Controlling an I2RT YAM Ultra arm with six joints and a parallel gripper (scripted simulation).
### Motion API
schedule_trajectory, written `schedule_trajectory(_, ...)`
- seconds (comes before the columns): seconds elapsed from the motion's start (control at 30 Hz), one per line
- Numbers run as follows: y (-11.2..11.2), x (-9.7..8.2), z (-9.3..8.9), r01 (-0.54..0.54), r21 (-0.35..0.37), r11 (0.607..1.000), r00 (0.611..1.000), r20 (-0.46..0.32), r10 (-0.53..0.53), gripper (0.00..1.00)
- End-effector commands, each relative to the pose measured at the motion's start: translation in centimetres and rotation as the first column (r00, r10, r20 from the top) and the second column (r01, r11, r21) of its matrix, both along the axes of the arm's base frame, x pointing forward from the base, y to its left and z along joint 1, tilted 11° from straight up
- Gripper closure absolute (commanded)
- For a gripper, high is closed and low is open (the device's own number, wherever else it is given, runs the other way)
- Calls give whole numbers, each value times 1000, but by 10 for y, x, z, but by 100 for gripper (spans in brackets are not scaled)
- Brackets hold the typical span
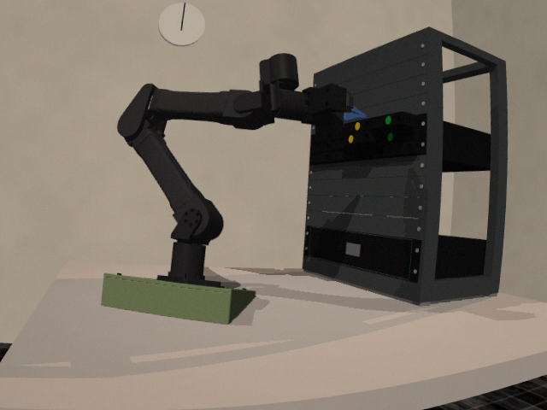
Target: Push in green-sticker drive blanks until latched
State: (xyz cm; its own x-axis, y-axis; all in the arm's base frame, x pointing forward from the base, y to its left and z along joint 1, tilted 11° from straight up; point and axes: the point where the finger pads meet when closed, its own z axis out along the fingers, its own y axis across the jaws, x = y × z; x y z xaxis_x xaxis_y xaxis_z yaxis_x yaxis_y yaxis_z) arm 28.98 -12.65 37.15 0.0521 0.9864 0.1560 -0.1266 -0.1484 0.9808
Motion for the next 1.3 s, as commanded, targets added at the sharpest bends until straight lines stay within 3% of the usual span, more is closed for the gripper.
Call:
schedule_trajectory(0.0, 6, -12, -9, -33, 20, 999, 999, -23, 34, 100)
schedule_trajectory(0.23, 8, -18, 11, -33, -13, 999, 999, 4, 33, 100)
schedule_trajectory(0.5, 7, -22, 13, -33, -19, 999, 999, 3, 33, 100)
schedule_trajectory(0.57, 4, -11, 5, -47, 5, 999, 999, -19, 47, 100)
schedule_trajectory(0.67, 3, 0, 11, -40, -15, 999, 999, -1, 40, 100)
schedule_trajectory(0.9, 2, 46, 15, -40, -14, 999, 999, 0, 40, 100)
schedule_trajectory(1.27, 5, 45, 23, -39, -27, 999, 999, 18, 39, 100)
